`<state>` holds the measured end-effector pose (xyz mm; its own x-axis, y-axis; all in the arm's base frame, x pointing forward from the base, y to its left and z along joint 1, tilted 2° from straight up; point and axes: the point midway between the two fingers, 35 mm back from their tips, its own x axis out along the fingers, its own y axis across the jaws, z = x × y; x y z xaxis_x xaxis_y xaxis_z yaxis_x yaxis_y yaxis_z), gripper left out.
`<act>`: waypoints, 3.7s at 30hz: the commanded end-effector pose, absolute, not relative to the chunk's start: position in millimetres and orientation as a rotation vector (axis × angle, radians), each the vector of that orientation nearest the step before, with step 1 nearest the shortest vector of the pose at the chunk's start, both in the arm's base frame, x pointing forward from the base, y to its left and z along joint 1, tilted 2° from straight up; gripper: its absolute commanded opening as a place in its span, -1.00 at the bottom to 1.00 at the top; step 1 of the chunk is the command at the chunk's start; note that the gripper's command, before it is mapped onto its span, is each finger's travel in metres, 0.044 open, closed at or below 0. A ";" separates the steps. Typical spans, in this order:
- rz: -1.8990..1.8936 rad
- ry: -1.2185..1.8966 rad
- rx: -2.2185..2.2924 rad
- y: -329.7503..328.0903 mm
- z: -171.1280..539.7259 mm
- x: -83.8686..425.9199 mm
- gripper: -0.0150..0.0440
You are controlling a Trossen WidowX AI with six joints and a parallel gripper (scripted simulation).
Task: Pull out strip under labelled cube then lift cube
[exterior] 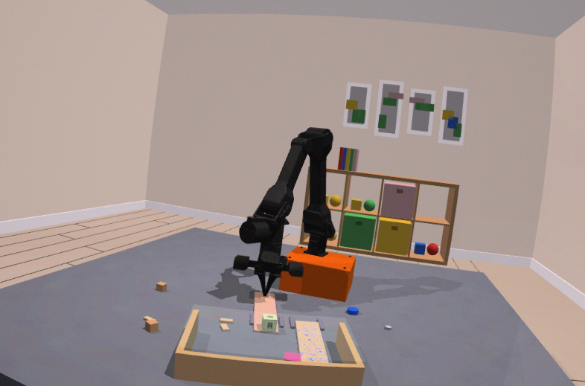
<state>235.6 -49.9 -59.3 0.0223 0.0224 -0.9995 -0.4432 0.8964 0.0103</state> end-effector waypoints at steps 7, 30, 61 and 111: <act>0.373 1.547 -0.343 -50.8 -63.2 225.1 -0.49; 0.373 1.547 -0.343 -50.8 -63.2 225.1 -0.49; 0.464 1.520 -0.432 -9.5 -7.6 314.4 1.00; 0.466 1.511 -0.429 55.7 -15.1 424.6 0.36</act>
<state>425.5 55.2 -8.5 0.0107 0.0236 -0.9997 -0.5441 0.8389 0.0140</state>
